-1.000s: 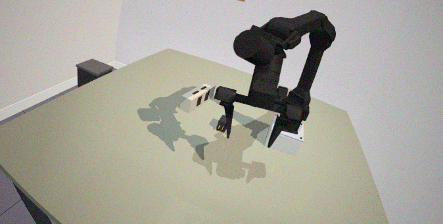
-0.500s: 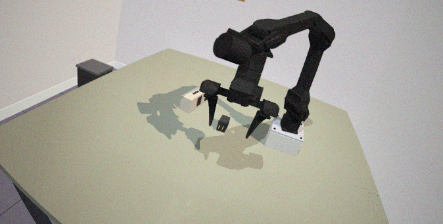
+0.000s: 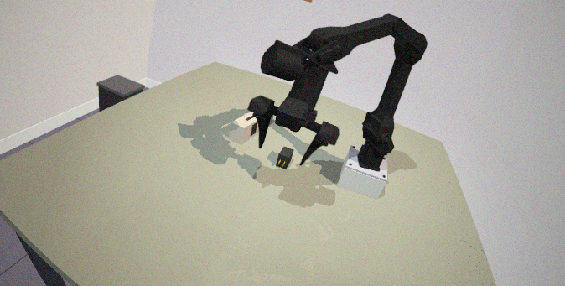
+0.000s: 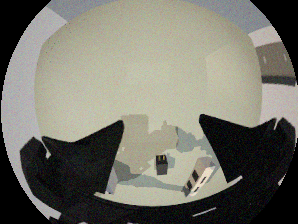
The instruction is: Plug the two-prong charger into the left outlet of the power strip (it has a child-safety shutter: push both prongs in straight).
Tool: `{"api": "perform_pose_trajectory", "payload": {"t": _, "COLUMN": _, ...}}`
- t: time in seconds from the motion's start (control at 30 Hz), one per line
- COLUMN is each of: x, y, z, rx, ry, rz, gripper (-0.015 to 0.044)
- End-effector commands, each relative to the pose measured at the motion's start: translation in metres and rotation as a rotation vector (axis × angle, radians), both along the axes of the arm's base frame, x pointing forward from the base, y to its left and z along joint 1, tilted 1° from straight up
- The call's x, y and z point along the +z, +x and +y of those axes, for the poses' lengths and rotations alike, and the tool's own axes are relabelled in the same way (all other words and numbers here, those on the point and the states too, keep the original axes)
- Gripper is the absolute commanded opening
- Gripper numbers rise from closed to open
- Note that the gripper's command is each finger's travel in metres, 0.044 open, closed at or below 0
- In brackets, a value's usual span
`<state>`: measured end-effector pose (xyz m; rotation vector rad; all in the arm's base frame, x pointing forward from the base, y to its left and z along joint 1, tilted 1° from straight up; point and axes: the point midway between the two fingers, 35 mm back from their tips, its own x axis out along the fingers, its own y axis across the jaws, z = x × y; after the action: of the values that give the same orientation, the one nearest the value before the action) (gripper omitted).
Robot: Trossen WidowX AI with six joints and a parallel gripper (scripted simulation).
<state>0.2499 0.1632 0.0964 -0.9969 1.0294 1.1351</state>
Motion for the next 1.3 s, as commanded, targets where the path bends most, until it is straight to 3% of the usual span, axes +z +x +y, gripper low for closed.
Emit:
{"api": "perform_pose_trajectory", "payload": {"t": 0.0, "x": -0.008, "y": 0.002, "z": -0.02, "rx": -0.009, "ry": -0.039, "rz": 0.004, "gripper": 0.044}}
{"api": "perform_pose_trajectory", "payload": {"t": 1.27, "x": -0.059, "y": -0.014, "z": -0.169, "rx": -0.052, "ry": -0.273, "rz": 0.119, "gripper": 0.044}}
